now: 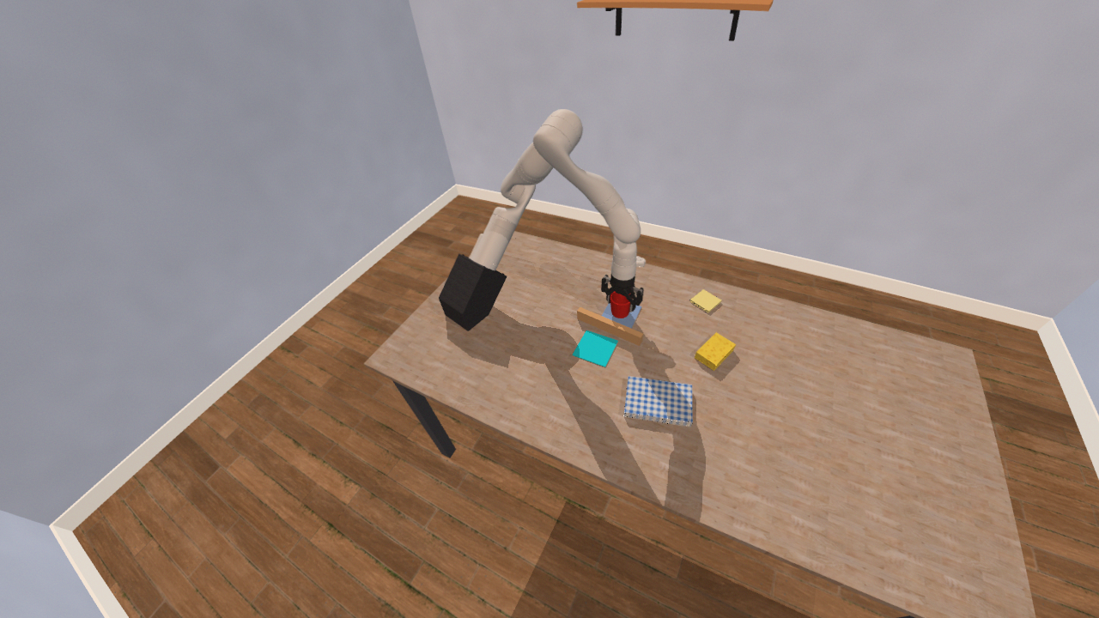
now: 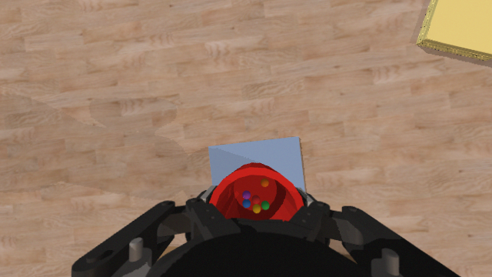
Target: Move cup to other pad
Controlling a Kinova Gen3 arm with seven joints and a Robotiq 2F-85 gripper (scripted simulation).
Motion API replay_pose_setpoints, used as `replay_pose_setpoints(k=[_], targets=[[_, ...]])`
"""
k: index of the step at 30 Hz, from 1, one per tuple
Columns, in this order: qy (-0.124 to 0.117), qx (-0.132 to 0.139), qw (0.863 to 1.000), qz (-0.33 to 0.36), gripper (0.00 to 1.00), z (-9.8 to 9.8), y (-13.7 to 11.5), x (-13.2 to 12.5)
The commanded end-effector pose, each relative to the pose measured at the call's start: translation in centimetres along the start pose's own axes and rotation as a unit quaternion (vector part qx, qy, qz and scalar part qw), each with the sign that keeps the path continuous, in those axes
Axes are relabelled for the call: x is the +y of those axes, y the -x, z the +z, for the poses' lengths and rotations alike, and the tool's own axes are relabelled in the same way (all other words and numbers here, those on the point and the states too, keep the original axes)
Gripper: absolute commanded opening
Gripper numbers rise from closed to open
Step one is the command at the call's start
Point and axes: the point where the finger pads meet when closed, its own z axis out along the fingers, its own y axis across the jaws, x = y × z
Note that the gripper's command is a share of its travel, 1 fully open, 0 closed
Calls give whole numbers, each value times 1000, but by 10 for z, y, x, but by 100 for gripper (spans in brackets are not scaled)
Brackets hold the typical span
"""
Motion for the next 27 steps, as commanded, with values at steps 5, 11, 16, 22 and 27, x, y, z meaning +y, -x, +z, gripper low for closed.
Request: replay_pose_setpoints(k=[5,11,16,22,27], targets=[[1,0,1000,0,86,-1,0,1],[1,0,1000,0,85,-1,0,1],[1,0,1000,0,84,-1,0,1],[1,0,1000,0,83,-1,0,1],[1,0,1000,0,83,-1,0,1]])
